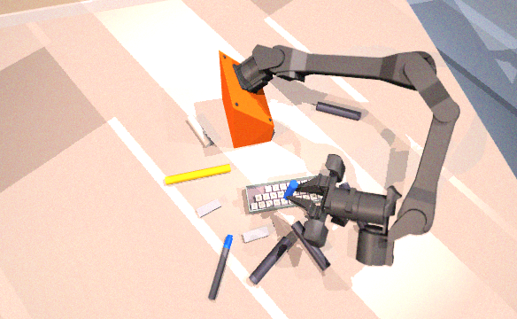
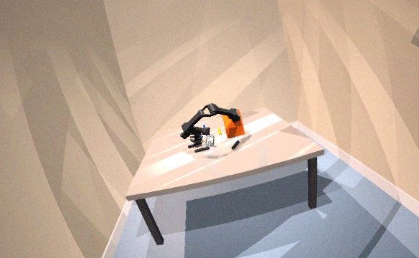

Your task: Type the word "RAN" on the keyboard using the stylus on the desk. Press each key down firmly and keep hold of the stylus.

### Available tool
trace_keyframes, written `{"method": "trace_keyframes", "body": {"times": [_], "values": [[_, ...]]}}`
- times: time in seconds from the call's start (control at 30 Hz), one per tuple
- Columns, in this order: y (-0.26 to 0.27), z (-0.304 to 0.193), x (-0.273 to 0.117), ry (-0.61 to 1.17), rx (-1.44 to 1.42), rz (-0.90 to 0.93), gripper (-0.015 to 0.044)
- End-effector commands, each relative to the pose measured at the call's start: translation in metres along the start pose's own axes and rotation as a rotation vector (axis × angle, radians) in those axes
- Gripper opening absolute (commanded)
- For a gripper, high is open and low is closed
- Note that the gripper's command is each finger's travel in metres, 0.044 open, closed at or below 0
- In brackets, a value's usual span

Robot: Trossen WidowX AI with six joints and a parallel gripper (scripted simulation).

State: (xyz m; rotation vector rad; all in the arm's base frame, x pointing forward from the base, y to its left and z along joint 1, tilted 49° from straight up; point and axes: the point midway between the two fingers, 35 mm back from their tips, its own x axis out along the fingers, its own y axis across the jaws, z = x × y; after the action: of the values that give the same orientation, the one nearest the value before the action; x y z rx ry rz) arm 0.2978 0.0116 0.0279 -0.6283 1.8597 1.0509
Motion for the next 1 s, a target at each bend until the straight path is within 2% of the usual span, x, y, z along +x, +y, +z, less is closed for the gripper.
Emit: {"method": "trace_keyframes", "body": {"times": [0.0, 0.97], "values": [[0.000, 0.003, 0.000, -0.005, 0.003, -0.001, 0.0081], [0.000, 0.015, 0.007, -0.005, 0.003, -0.001, 0.0081]]}}
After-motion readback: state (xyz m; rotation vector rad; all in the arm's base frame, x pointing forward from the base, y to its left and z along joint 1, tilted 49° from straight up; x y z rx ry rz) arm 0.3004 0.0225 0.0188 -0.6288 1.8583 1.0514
